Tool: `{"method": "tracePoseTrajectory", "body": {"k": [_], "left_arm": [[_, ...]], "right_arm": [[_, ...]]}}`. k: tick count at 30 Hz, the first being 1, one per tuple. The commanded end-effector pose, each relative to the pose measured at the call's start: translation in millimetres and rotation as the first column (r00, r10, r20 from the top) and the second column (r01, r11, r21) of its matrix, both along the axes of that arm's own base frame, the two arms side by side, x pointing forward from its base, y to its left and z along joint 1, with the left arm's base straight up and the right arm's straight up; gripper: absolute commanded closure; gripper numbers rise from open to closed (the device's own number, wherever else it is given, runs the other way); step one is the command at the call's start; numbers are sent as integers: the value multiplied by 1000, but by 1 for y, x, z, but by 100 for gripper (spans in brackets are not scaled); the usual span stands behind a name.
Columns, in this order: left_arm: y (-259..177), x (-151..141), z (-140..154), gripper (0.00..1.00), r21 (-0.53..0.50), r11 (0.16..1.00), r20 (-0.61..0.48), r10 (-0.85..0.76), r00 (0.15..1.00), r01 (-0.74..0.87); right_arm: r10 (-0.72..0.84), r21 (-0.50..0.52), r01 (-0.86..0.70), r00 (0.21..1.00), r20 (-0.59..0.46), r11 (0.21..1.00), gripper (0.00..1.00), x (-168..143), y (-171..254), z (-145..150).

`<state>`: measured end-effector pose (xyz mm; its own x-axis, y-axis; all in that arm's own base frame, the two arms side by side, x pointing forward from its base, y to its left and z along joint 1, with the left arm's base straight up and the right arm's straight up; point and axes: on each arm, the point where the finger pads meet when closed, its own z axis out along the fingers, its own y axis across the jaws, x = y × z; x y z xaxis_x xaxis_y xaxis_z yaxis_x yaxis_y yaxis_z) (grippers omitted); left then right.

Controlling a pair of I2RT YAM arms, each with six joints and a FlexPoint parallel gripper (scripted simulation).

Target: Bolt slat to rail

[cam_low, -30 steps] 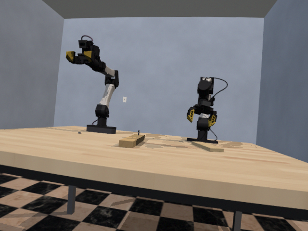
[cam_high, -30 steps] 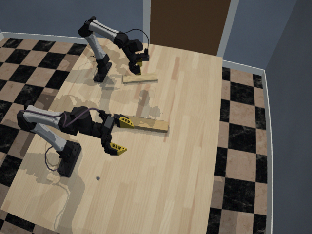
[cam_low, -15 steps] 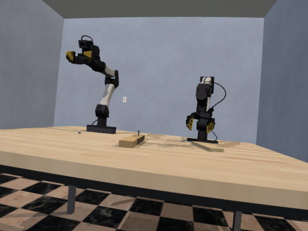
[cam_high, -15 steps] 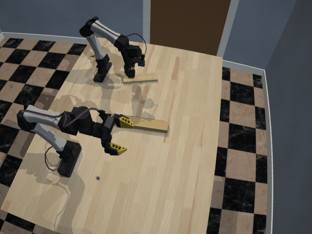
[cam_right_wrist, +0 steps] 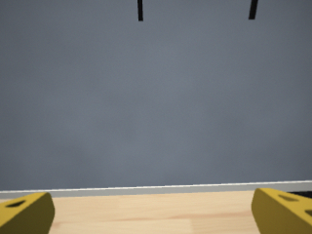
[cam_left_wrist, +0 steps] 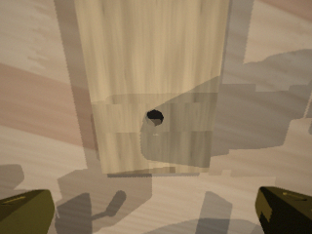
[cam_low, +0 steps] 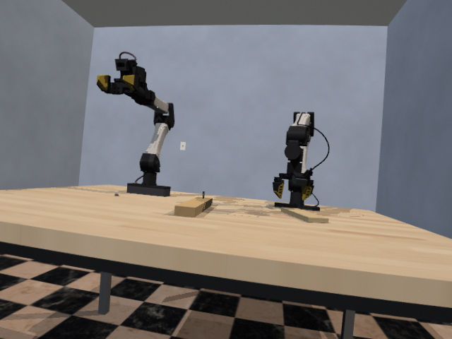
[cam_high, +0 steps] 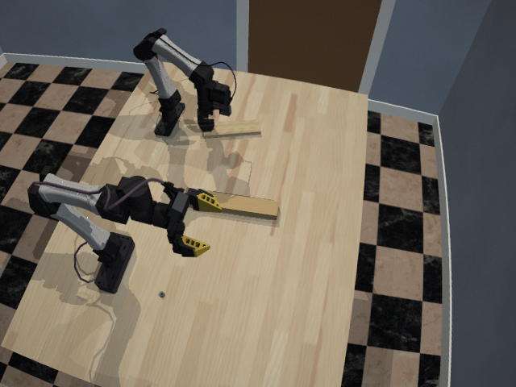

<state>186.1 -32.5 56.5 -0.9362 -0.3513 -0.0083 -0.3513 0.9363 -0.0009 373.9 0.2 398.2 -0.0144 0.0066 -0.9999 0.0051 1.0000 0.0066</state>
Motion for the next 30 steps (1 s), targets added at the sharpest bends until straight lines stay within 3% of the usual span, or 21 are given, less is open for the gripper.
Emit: {"method": "tracePoseTrajectory", "body": {"k": [1,30], "left_arm": [[-2,-8,-3,0,-5,1000,-37,10,999,-10],[-3,-1,-33,0,-10,1000,-11,7,1000,-7]], "right_arm": [[5,-7,-5,1000,22,1000,0,1,0,7],[5,-7,-5,1000,22,1000,0,1,0,7]]}}
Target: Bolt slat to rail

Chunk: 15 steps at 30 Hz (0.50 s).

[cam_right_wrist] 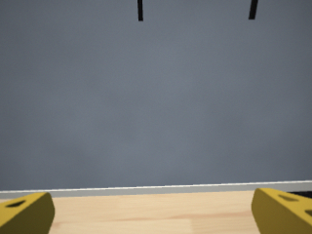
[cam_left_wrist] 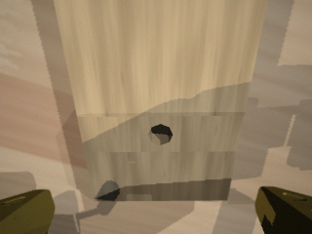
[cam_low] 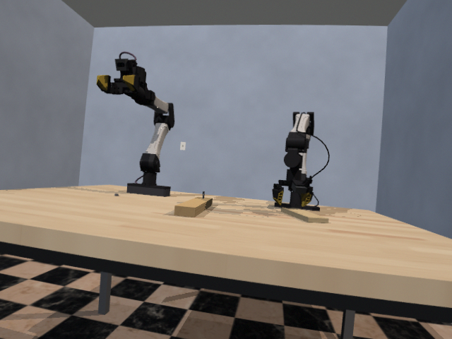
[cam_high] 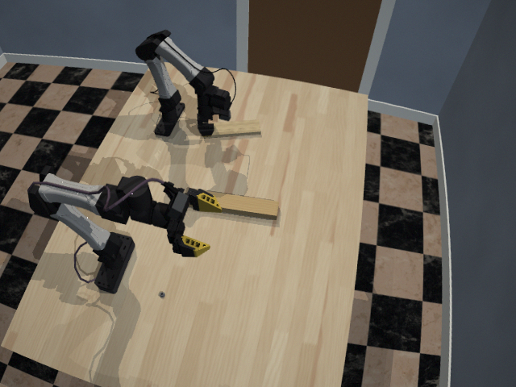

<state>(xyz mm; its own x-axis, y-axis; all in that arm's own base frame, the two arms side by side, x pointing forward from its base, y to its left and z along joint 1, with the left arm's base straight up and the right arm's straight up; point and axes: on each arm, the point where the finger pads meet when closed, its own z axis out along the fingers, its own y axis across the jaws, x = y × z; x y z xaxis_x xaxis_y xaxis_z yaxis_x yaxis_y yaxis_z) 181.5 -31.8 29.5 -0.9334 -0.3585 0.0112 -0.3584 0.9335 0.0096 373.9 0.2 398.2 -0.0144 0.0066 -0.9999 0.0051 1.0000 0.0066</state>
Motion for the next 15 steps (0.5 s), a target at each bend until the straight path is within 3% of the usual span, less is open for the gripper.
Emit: {"method": "tracePoseTrajectory", "body": {"k": [1,15], "left_arm": [[-4,4,-6,0,-13,1000,11,-1,1000,1],[-4,2,-23,0,-13,1000,11,-1,1000,1]], "right_arm": [[5,-7,-5,1000,22,1000,0,1,0,7],[5,-7,-5,1000,22,1000,0,1,0,7]]}}
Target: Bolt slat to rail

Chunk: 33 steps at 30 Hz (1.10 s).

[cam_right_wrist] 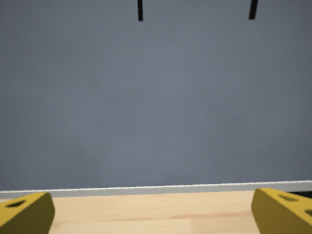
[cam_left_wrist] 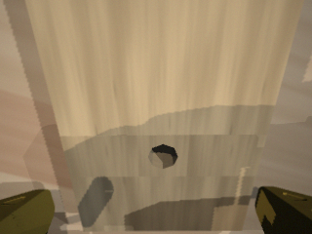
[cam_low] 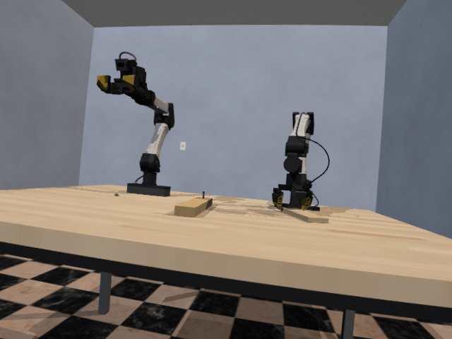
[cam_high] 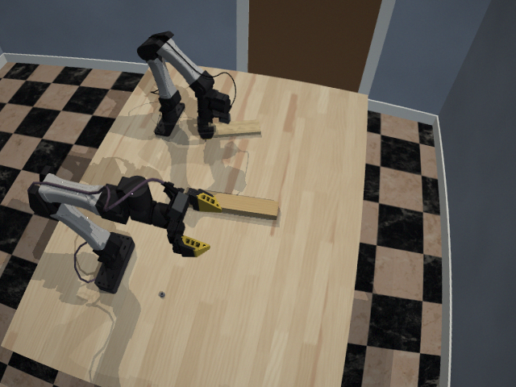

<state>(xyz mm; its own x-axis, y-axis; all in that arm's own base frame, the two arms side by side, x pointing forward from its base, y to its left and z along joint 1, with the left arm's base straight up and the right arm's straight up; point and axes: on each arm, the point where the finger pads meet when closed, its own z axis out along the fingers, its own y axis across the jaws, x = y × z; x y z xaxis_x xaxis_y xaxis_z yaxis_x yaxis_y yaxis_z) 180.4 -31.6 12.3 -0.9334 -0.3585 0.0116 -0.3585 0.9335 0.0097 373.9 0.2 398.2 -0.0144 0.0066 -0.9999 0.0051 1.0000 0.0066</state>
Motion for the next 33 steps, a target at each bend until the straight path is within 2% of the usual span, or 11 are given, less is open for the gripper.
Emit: {"method": "tracePoseTrajectory", "body": {"k": [1,12,13,19,21,29,33], "left_arm": [[-4,3,-7,0,-13,1000,11,-1,1000,1],[-4,4,-9,0,-13,1000,13,-1,1000,1],[-3,4,-7,11,-11,1000,17,-1,1000,1],[-1,6,-3,19,-4,1000,27,1,1000,0],[-1,6,-3,19,-4,1000,27,1,1000,0],[-1,6,-3,33,-4,1000,27,1,1000,0],[-1,6,-3,33,-4,1000,27,1,1000,0]], "right_arm": [[5,-7,-5,1000,22,1000,0,1,0,7],[5,-7,-5,1000,22,1000,0,1,0,7],[5,-7,-5,1000,22,1000,0,1,0,7],[5,-7,-5,1000,22,1000,0,1,0,7],[5,-7,-5,1000,22,1000,0,1,0,7],[5,-7,-5,1000,22,1000,0,1,0,7],[5,-7,-5,1000,22,1000,0,1,0,7]]}}
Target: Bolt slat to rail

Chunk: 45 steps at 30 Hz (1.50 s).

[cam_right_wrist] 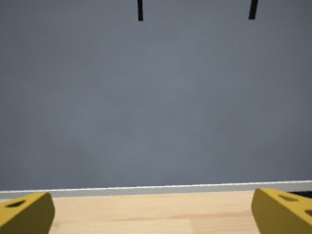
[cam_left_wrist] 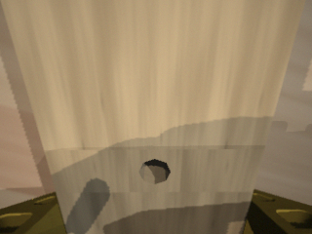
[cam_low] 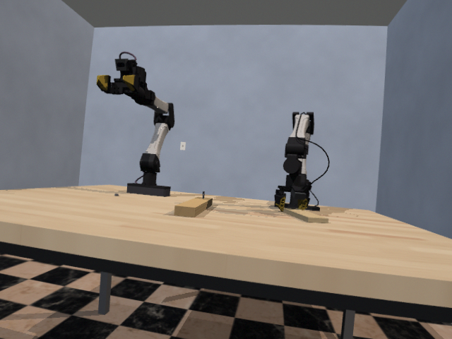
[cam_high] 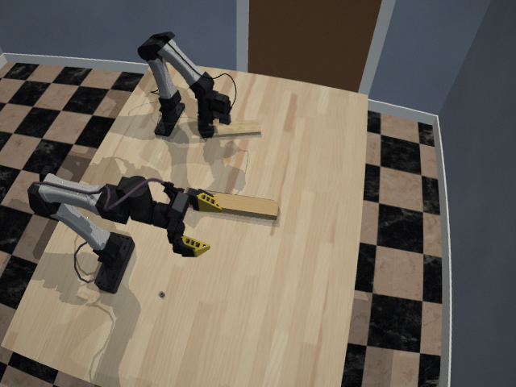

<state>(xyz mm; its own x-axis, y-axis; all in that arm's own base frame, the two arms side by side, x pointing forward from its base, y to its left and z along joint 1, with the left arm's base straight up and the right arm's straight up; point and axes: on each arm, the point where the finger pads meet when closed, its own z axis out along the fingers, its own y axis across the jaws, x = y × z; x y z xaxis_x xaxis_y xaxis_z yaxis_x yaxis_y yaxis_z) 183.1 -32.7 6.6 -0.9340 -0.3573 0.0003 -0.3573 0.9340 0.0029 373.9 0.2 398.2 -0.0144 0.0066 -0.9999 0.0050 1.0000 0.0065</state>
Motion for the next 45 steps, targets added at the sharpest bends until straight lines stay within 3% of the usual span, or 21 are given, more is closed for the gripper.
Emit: {"method": "tracePoseTrajectory", "body": {"k": [1,14,45], "left_arm": [[0,4,3,33,-2,1000,14,2,1000,-2],[0,4,3,33,-2,1000,14,2,1000,-2],[-1,8,38,33,-2,1000,11,1,1000,-1]], "right_arm": [[5,-7,-5,1000,22,1000,0,1,0,7],[5,-7,-5,1000,22,1000,0,1,0,7],[5,-7,-5,1000,22,1000,0,1,0,7]]}}
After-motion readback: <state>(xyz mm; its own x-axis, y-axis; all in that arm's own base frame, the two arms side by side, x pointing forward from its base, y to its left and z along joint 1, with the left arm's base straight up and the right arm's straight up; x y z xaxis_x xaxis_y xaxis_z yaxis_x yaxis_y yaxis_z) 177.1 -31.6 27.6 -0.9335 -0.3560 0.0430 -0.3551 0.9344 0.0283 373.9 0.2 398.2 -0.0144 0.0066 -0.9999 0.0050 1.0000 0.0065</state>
